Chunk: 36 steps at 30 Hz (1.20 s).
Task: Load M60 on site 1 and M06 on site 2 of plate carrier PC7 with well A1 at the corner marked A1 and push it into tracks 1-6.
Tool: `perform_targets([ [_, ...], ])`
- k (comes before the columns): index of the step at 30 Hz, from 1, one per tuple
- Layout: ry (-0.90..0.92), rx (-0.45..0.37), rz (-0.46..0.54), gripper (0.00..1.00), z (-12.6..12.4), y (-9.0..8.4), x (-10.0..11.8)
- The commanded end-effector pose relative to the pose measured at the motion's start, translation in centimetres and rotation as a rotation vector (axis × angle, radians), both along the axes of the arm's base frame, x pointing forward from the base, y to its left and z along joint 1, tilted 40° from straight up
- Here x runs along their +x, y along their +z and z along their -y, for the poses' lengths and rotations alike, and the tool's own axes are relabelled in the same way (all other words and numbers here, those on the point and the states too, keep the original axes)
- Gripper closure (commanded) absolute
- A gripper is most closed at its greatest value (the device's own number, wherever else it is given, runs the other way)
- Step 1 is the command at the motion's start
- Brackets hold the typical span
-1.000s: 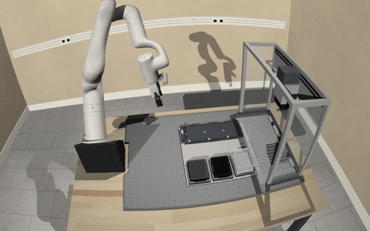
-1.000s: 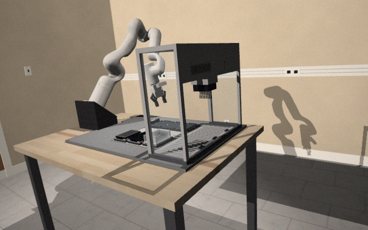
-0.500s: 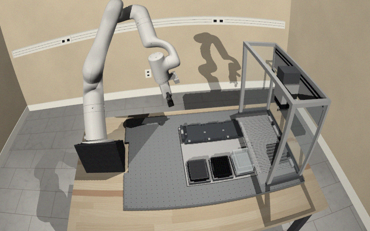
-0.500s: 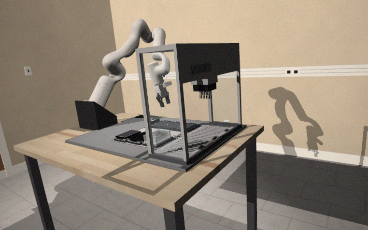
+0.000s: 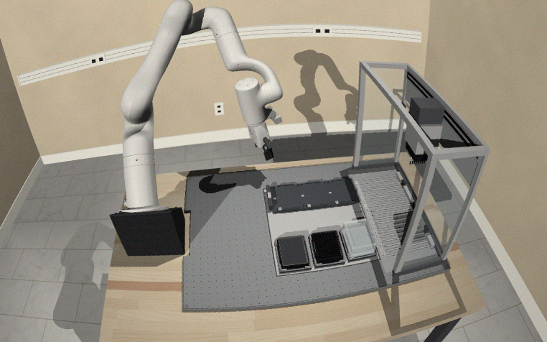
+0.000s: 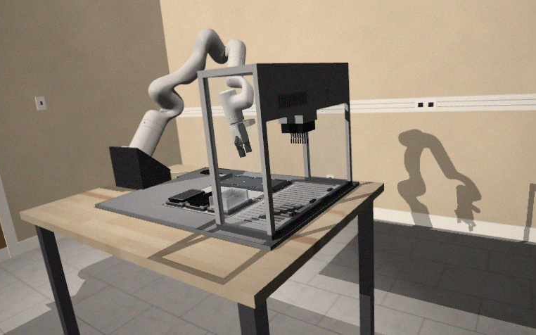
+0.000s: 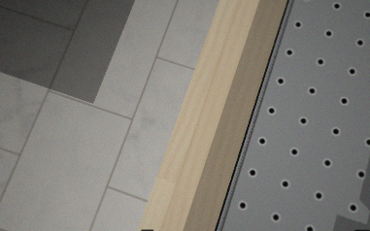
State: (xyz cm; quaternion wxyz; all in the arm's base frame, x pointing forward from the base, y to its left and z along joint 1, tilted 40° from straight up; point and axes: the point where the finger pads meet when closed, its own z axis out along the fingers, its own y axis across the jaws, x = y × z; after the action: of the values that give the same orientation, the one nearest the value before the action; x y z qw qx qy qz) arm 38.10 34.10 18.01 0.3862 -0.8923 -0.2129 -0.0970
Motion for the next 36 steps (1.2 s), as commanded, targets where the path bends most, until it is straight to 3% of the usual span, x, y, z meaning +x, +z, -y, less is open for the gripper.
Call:
perform_targets([
  [1, 0.075, -0.003, 0.066, 0.00, 0.6, -0.7, 2.0],
  [6, 0.075, -0.003, 0.067, 0.00, 1.0, -1.2, 3.4],
  [9, 0.150, -0.008, 0.132, 0.00, 1.6, -1.8, 4.6],
  [15, 0.156, -0.008, 0.137, 0.00, 2.5, -2.6, 6.5],
  [18, 0.232, -0.013, 0.202, 0.00, 3.2, -3.3, 7.6],
  [25, 0.237, -0.014, 0.206, 0.00, 4.3, -4.3, 9.3],
  [28, 0.313, -0.019, 0.270, 0.00, 5.2, -5.0, 10.4],
  [34, 0.318, -0.019, 0.274, 0.00, 6.5, -6.1, 12.0],
  [36, 0.370, -0.022, 0.316, 0.00, 7.1, -6.6, 12.6],
])
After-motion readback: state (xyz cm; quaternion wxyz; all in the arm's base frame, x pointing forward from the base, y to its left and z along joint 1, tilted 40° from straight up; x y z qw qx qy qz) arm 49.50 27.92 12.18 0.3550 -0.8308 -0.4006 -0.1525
